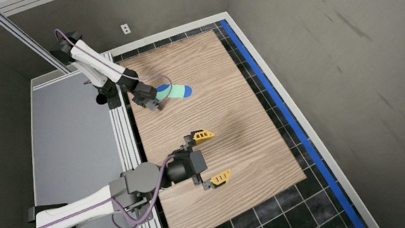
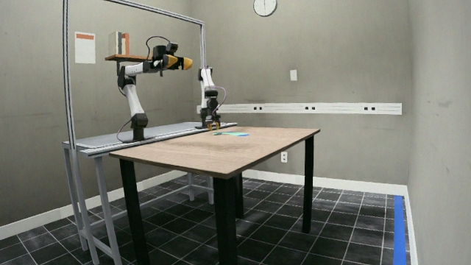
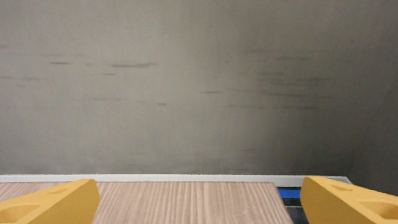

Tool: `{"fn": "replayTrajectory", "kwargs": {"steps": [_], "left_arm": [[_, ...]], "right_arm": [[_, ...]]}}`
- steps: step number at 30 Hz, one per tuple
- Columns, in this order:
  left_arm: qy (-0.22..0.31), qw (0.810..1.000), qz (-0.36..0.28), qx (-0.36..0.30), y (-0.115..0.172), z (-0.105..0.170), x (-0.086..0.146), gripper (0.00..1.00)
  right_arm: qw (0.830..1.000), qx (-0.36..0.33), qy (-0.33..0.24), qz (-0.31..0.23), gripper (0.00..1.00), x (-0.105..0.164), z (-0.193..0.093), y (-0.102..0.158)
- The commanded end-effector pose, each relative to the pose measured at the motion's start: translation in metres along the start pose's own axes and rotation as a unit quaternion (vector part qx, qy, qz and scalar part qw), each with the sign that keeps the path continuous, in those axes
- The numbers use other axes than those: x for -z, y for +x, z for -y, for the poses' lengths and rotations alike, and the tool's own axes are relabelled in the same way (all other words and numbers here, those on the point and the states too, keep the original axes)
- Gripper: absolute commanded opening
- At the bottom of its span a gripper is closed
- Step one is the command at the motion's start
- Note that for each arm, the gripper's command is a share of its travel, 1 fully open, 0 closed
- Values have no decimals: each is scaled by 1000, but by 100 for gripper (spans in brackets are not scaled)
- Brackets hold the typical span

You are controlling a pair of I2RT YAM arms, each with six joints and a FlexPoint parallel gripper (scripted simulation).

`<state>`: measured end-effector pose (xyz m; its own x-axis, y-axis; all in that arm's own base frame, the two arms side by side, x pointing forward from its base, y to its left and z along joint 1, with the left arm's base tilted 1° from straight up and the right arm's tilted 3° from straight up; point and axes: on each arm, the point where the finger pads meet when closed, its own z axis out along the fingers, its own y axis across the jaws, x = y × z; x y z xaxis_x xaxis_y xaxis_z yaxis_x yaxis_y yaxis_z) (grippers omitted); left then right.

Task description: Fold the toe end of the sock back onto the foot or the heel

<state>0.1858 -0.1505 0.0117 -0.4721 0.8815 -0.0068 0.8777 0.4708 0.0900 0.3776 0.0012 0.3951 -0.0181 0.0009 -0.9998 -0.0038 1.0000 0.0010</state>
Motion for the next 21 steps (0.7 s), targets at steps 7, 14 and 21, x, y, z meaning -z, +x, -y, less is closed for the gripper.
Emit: {"fn": "replayTrajectory", "kwargs": {"steps": [7,14,21], "left_arm": [[-8,1000,15,0,-3,-4,2,34],[-5,1000,9,1,-1,-2,-8,34],[-5,1000,2,0,1,-2,-17,34]], "right_arm": [[1000,0,2,7,100,2,1,-6],[1000,0,2,9,100,2,1,-7],[1000,0,2,7,100,2,1,-6]]}}
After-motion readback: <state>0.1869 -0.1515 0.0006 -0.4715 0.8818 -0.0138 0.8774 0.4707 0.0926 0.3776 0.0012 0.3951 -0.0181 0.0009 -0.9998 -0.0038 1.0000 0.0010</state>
